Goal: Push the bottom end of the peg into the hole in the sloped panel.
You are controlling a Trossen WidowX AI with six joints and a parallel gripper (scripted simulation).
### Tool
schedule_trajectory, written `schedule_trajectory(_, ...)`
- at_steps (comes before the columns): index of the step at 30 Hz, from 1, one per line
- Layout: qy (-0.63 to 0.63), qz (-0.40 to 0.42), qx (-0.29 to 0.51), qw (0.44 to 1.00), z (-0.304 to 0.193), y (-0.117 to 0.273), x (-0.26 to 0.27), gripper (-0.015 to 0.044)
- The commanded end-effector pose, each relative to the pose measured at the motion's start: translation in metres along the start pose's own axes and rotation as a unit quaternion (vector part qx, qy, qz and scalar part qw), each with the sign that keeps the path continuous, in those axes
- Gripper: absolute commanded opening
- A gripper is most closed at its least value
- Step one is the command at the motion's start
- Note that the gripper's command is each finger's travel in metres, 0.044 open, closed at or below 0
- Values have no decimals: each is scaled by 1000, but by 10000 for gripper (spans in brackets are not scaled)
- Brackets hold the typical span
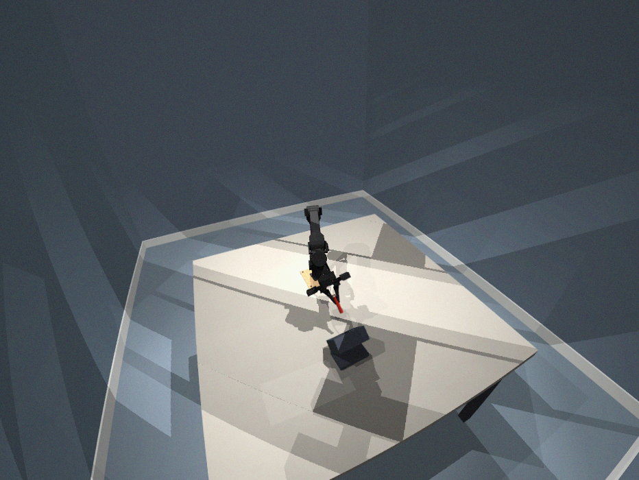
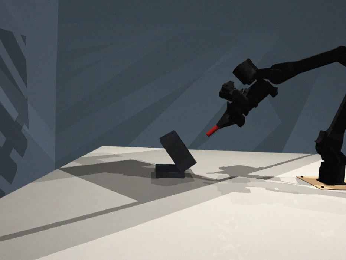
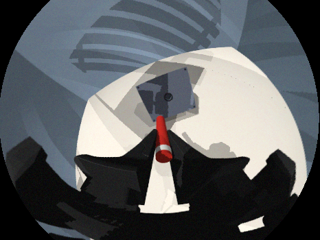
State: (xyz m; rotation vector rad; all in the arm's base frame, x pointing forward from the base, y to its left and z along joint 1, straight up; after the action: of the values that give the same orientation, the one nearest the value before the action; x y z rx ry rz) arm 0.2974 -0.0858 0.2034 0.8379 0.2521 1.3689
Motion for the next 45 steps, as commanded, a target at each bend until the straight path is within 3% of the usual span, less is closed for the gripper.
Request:
schedule_trajectory(1,-6,1,-15,1000,3,4,-3,0)
schedule_trajectory(45,-27,-6,-55,998,15,-39,-19,0)
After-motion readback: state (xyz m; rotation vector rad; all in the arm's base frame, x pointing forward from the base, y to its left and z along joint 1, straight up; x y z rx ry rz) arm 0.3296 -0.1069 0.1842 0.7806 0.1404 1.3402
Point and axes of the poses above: the point midway between the two fingers, 35 mm back from their tips, its own y axis back along the fingers, its own x axis across the jaws, z = x × y, the point moved 3 cm from there along y, back along the fingers, and after that the axes turned 5 degrees about y, right-handed, at the moved point
